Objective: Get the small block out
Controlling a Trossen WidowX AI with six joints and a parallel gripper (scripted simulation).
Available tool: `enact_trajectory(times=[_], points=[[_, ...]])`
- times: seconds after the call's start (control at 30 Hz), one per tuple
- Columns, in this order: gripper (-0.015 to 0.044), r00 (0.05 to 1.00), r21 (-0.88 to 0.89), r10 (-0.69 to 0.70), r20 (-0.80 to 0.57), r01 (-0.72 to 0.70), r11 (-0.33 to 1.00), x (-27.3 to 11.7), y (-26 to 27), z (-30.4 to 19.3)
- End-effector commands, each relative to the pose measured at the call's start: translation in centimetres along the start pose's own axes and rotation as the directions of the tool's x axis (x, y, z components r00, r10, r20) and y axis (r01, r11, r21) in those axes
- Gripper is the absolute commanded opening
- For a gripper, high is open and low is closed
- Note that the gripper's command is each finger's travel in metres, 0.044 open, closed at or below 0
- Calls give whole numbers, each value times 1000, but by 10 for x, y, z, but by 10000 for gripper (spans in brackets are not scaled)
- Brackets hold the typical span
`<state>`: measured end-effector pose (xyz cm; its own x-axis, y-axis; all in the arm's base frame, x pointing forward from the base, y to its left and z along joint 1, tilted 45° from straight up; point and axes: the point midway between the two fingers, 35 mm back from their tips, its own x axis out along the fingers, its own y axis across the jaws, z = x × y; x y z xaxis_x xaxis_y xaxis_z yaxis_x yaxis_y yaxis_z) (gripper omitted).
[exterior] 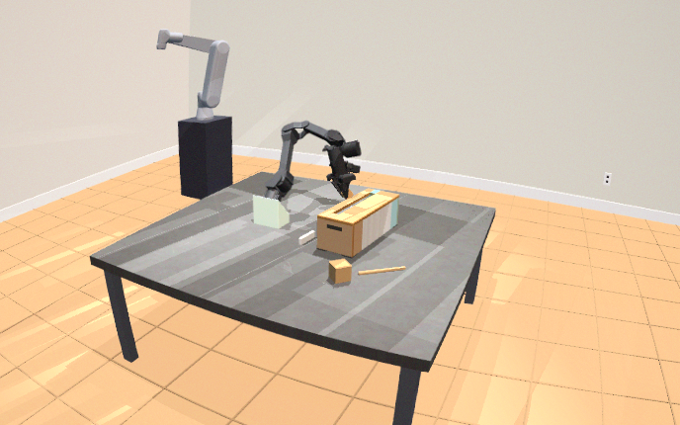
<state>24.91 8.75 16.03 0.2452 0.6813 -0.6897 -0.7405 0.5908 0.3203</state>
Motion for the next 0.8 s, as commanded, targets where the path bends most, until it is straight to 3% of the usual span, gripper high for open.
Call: enact_trajectory(times=[0.0,0.37,0.77], points=[[0,1000,168,11,7,-12,986,-4,-1,-2],[0,999,615,39,25,-46,787,-13,-3,-11],[0,996,931,65,57,-76,356,-24,-4,-18]])
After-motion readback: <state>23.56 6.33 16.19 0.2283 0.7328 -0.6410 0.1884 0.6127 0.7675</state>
